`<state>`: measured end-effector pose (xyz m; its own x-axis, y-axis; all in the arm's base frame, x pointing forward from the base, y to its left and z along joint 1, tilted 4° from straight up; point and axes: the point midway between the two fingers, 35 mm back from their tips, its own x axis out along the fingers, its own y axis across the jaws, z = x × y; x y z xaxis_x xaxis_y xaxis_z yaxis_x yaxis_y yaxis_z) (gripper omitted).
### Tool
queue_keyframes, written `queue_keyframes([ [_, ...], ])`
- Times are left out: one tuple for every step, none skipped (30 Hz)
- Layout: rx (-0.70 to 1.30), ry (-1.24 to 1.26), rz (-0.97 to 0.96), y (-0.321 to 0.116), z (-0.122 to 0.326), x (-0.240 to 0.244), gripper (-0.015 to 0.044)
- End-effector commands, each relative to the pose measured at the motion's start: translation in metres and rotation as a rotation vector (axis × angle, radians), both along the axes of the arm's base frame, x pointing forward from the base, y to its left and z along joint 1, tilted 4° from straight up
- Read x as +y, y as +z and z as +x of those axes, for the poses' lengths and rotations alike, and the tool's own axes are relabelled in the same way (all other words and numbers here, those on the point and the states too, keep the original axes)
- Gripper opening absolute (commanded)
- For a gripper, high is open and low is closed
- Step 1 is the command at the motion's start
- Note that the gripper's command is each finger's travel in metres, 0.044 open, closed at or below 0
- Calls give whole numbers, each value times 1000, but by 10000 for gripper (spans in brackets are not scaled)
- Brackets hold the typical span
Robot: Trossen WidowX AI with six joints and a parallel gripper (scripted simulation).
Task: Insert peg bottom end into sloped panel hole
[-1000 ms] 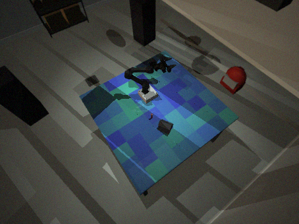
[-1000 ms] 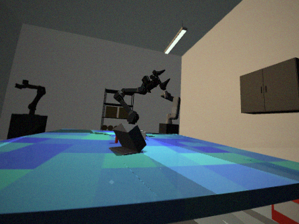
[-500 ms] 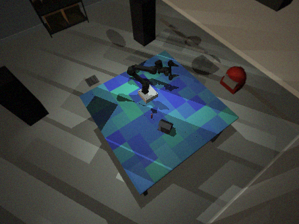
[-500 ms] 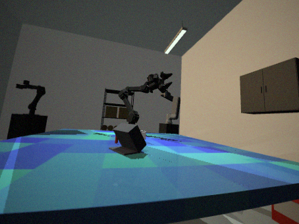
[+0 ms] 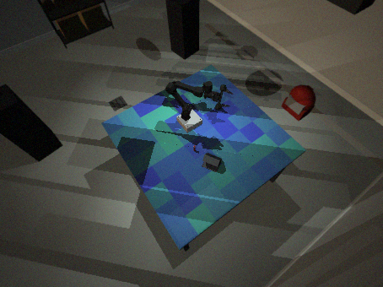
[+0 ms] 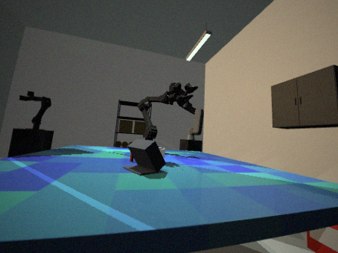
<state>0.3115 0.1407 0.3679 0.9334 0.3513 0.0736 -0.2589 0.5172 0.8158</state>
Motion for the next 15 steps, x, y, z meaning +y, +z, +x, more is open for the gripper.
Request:
queue_keyframes([
  [18, -16, -57, -8, 9, -4, 440],
  [24, -22, -74, -11, 11, -5, 440],
  [31, -29, -96, -14, 14, -7, 440],
  [39, -37, -117, -17, 17, -9, 440],
  [47, -44, -139, -21, 20, -12, 440],
  [56, -52, -166, -24, 23, -14, 440],
  [67, -62, -198, -29, 26, -17, 440],
  [78, -71, -229, -33, 30, -20, 440],
  [89, -79, -259, -37, 33, -23, 440],
  [101, -87, -290, -42, 36, -27, 440],
  [113, -94, -320, -46, 39, -30, 440],
  [125, -100, -351, -50, 42, -33, 440],
  [138, -107, -381, -55, 45, -37, 440],
  [151, -112, -411, -59, 47, -41, 440],
  [164, -117, -440, -63, 50, -44, 440],
])
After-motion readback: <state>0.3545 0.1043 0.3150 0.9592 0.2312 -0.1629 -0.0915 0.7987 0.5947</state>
